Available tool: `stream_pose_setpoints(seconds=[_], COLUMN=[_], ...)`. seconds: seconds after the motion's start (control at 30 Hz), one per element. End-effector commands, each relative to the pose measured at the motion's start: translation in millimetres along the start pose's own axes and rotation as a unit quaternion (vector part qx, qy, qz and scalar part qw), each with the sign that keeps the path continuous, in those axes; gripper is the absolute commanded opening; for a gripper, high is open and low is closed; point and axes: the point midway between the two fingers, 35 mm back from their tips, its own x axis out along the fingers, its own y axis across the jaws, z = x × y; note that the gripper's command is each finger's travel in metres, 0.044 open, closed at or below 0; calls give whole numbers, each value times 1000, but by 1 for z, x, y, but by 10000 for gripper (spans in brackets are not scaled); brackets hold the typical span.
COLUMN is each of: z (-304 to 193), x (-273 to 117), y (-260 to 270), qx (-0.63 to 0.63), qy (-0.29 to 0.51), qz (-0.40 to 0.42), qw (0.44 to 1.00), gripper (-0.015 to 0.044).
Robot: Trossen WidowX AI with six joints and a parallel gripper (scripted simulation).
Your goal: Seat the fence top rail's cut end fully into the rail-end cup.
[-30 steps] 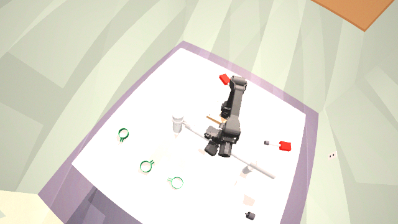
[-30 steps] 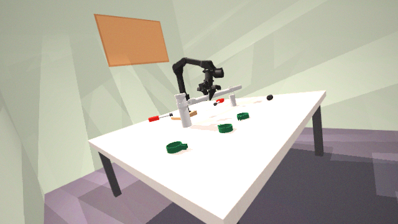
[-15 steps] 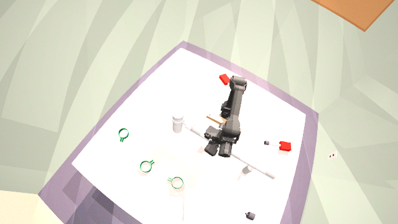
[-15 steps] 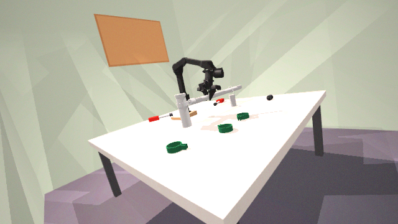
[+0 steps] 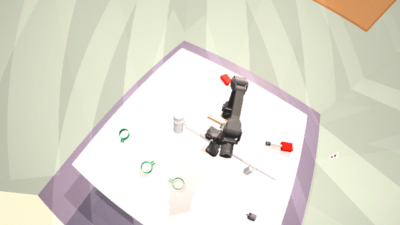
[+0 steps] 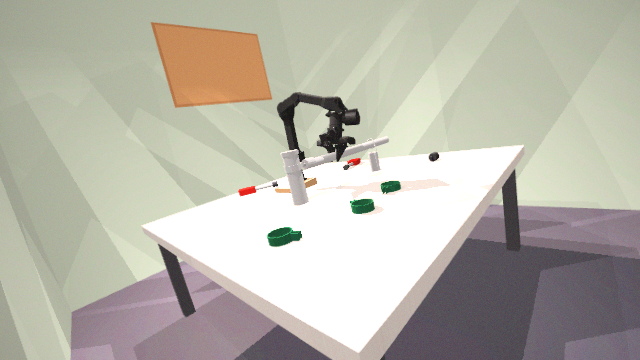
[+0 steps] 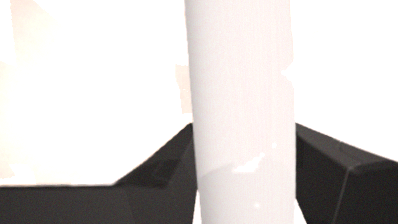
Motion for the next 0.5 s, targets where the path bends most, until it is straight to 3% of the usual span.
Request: stream_pose_setpoints(seconds=[0.0, 0.47], z=[3, 6], x=[-1, -2], y=[0, -1], qx=[1, 1], qy=[-4, -6], qz=[0, 0], qw=[1000, 1000], gripper=[0, 0])
